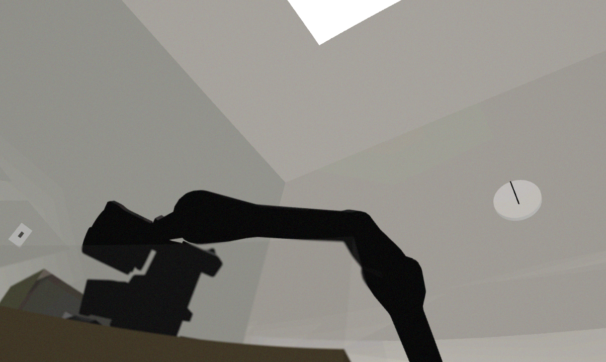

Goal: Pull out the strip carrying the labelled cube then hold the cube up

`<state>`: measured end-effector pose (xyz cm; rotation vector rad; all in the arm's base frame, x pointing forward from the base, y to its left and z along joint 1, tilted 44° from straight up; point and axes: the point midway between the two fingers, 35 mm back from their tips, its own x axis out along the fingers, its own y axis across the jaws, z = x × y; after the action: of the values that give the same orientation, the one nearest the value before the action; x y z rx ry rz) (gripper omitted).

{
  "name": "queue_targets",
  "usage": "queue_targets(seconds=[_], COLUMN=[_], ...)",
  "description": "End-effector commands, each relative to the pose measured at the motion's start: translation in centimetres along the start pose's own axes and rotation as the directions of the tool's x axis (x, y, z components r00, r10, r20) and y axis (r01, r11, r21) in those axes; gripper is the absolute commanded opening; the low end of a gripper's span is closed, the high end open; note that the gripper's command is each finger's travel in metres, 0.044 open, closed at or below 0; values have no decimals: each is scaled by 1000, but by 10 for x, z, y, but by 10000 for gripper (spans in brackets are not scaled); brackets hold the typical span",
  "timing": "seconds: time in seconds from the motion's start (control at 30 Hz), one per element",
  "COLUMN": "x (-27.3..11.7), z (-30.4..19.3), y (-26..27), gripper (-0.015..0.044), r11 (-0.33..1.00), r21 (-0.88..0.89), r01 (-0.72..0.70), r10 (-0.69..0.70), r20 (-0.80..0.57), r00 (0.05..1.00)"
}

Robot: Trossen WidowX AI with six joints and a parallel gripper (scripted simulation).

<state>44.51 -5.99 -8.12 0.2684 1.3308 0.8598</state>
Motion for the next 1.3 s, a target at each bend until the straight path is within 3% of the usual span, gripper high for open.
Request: queue_targets(seconds=[0.0,0.53,0.63,0.93,1.07,1.27], x=[8,22,20,20,18,4], z=[-2,-3,-1,-1,-2,-17], y=[2,3,2,2,3,12], gripper=[250,250,171,111,6,0], r11=[1000,1000,1000,1000,1000,1000], r21=[9,9,0,0,0,4], r01=[-10,-11,-4,-4,-4,-5], r10=[10,11,4,4,4,5], r20=[-4,-3,-2,-2,-3,-4], r00=[1000,1000,1000,1000,1000,1000])
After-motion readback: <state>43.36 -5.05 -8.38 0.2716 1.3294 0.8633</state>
